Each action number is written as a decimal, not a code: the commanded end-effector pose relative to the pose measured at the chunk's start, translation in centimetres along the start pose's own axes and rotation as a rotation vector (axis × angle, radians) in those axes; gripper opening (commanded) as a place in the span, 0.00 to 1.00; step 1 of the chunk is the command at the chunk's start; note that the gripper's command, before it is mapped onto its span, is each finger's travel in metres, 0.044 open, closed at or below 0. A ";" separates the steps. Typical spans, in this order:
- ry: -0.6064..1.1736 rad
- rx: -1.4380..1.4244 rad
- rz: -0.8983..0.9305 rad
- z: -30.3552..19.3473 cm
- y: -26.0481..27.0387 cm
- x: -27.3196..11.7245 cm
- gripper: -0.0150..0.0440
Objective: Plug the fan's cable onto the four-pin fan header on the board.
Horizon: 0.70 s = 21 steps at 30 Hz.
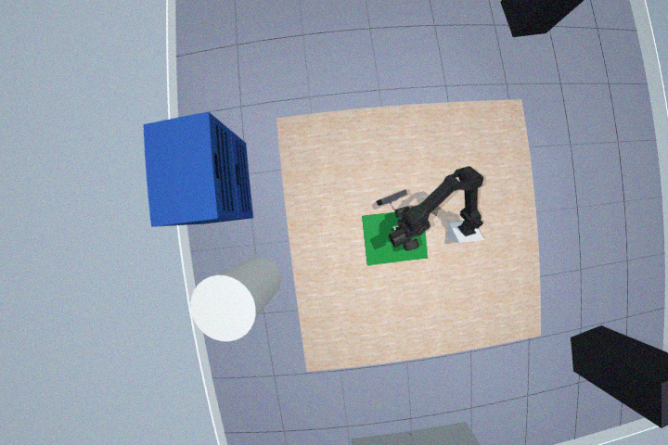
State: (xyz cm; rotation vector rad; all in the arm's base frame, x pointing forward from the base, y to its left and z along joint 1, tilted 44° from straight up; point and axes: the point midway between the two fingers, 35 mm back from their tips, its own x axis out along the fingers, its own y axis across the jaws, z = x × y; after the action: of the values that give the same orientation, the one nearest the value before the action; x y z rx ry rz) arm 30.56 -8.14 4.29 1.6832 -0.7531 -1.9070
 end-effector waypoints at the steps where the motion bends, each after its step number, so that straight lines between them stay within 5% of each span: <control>1: -0.005 -0.006 0.005 0.2 0.0 0.2 0.25; 21: -0.004 0.003 0.005 -0.2 0.2 0.2 0.25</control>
State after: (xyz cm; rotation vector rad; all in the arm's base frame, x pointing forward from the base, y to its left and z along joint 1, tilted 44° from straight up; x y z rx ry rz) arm 30.58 -8.33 4.15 1.6765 -0.7559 -1.9123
